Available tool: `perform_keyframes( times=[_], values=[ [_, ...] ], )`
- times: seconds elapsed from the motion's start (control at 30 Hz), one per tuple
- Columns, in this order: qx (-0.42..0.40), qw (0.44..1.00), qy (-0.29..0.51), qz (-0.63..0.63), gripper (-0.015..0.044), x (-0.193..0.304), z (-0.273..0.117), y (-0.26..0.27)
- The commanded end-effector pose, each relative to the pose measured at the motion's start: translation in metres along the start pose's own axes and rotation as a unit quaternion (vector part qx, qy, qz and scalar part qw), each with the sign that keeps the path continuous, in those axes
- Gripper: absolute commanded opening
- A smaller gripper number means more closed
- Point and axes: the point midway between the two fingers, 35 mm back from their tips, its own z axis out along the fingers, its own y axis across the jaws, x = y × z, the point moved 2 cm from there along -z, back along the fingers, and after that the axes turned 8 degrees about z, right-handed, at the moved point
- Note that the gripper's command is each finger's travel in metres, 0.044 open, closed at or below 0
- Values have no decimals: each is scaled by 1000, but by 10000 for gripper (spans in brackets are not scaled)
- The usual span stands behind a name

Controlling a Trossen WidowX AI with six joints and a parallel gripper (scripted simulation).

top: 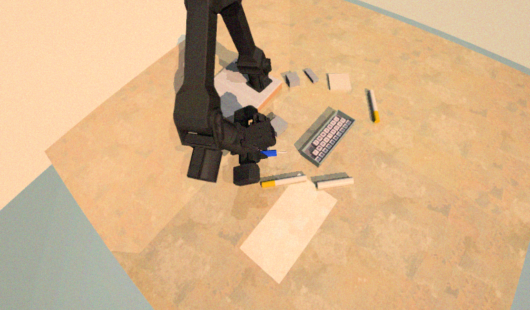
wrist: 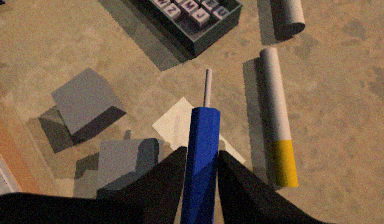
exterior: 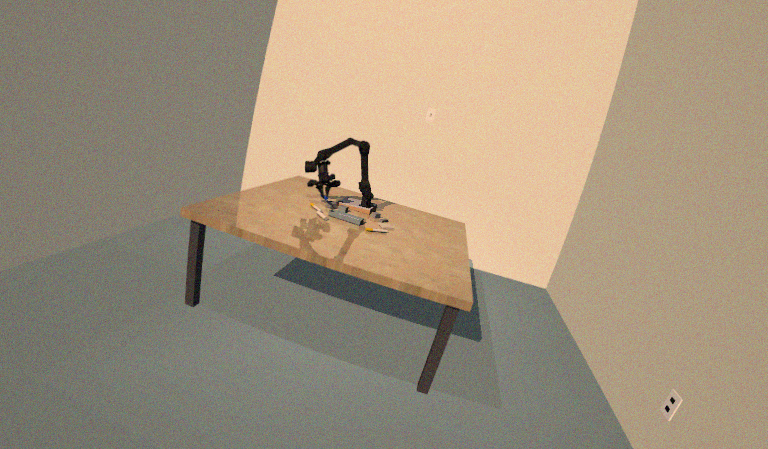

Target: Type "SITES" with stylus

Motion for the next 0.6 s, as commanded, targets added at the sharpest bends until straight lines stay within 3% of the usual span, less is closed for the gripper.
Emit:
perform_keyframes(
  times=[0.0, 0.57],
  values=[
    [-14, 998, -10, 55, 0, -12, 5, 1],
    [-84, 950, -20, 299, 0, -60, 24, 9]
  ],
)
